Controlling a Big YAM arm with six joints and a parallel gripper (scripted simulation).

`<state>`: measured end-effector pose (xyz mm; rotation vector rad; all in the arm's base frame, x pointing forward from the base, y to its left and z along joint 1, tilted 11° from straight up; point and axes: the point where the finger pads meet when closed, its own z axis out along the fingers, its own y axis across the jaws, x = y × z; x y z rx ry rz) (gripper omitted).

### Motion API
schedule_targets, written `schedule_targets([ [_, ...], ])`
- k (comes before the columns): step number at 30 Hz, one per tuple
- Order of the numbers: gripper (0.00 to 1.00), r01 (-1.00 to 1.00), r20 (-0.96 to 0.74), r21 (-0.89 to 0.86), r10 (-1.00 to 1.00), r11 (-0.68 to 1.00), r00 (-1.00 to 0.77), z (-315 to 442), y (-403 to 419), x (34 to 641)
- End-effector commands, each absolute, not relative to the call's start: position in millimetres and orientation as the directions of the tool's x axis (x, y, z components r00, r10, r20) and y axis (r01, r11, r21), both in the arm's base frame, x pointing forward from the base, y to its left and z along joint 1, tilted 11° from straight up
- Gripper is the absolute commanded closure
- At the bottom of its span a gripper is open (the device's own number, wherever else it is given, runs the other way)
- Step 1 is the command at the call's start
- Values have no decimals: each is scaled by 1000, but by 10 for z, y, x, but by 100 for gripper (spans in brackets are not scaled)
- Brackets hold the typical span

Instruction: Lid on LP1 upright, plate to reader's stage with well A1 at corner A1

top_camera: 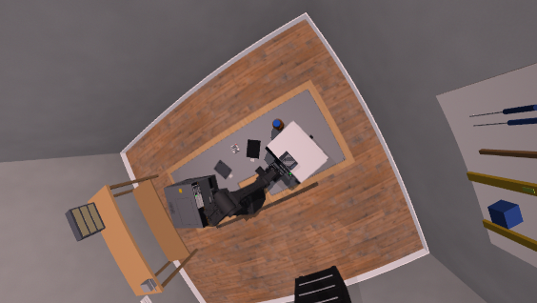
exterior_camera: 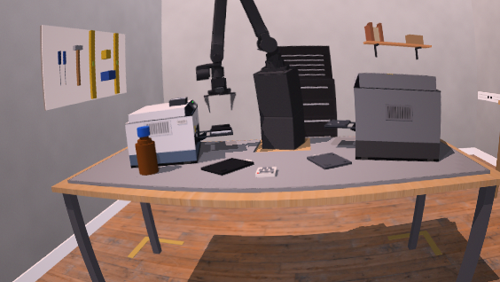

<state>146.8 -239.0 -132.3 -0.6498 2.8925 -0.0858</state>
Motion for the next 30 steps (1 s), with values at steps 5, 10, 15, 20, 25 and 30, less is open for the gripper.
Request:
schedule_targets([
  [5, 0, -417, -158, -132, -435, 899, -887, -1349, -2523, 1577],
  [10, 0, -418, -158, -107, -431, 902, -889, -1382, -2435, 1532],
  [15, 0, -418, -158, -94, -428, 903, -890, -1366, -2381, 1503],
  [20, 0, -417, -158, -110, -430, 902, -889, -1385, -2476, 1551],
  [25, 0, -417, -159, -120, -432, 901, -888, -1389, -2496, 1561],
  [30, 0, -418, -158, -100, -429, 903, -889, -1434, -2397, 1512],
])
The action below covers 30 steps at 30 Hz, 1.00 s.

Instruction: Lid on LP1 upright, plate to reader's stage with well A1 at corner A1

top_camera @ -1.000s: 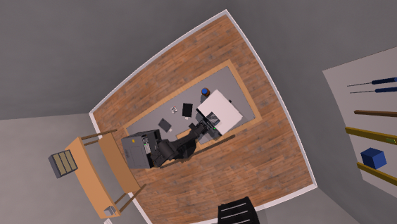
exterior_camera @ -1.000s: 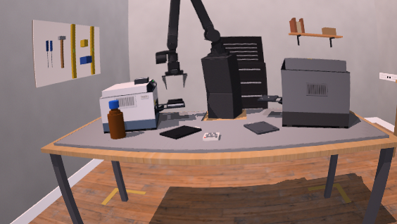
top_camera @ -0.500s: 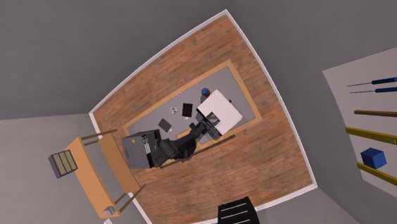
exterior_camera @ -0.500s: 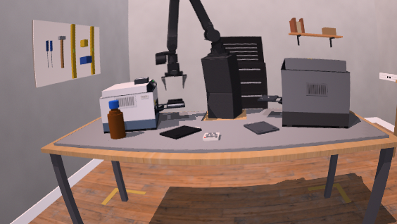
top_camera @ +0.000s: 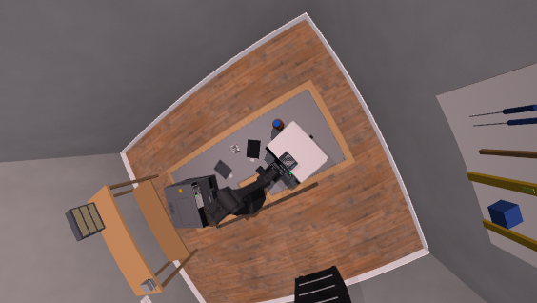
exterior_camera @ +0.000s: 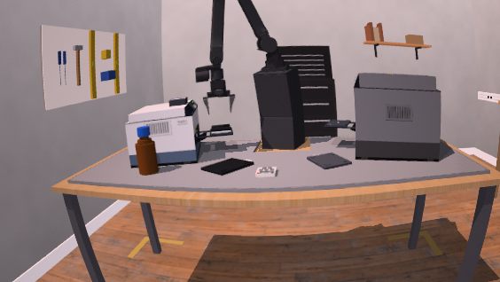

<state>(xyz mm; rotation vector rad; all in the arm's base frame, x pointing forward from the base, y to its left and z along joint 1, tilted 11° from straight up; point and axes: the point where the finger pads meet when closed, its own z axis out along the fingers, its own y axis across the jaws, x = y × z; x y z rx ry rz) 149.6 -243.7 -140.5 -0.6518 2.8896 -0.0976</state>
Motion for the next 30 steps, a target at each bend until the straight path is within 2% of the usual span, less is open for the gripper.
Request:
schedule_targets([
  [1, 0, -418, -158, -99, -429, 903, -889, -1444, -2394, 1510],
  [30, 0, -417, -159, -113, -431, 902, -888, -1528, -2470, 1554],
])
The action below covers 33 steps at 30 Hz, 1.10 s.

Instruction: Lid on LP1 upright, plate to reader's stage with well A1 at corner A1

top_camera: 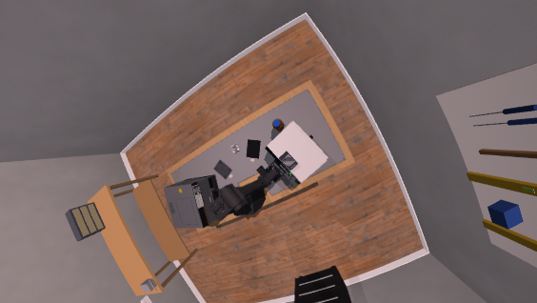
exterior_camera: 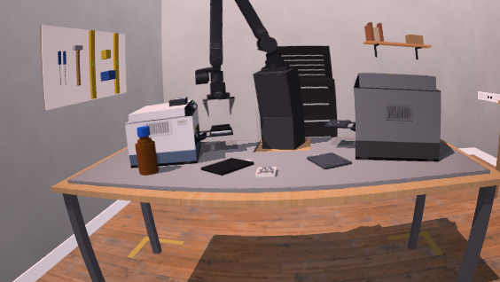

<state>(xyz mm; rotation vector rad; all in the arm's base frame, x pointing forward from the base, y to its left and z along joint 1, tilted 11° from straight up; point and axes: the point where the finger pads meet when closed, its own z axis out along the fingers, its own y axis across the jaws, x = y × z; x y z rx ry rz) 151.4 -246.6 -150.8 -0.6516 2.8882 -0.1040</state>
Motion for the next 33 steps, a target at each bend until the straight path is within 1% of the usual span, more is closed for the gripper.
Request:
schedule_targets([
  [1, 0, -418, -159, -108, -430, 902, -889, -1541, -2445, 1542],
  [33, 0, -417, -158, -116, -432, 901, -888, -1640, -2498, 1571],
])
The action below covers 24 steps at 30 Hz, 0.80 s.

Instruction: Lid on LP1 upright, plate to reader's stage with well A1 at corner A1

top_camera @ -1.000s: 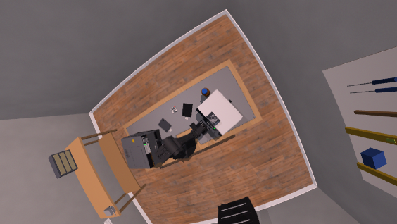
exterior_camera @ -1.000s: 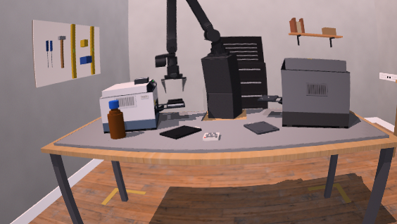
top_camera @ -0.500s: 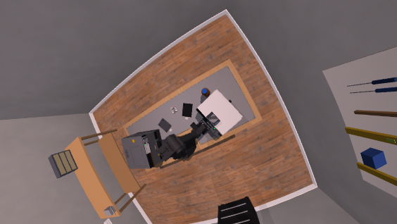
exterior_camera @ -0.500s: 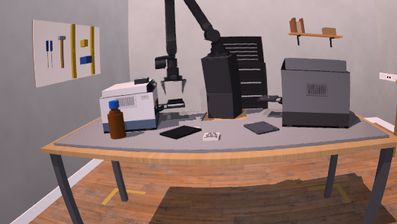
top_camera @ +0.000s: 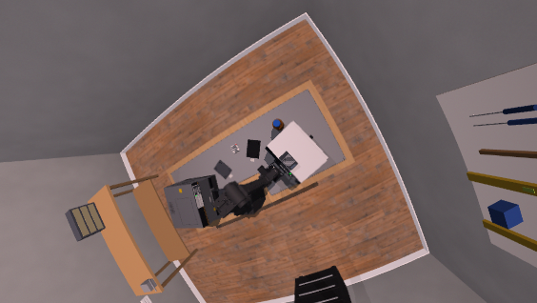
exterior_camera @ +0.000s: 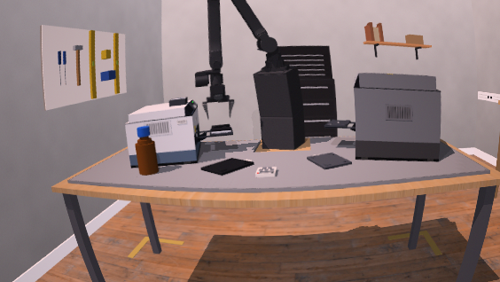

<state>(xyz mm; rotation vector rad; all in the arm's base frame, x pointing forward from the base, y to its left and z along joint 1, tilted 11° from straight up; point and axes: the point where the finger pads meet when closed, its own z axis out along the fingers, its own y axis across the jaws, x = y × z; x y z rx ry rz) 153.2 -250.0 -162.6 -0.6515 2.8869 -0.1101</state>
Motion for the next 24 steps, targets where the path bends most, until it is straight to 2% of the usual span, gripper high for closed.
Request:
schedule_targets([
  [1, 0, -418, -158, -108, -431, 902, -889, -1647, -2463, 1553],
  [24, 0, -419, -158, -102, -430, 902, -889, -1767, -2436, 1542],
])
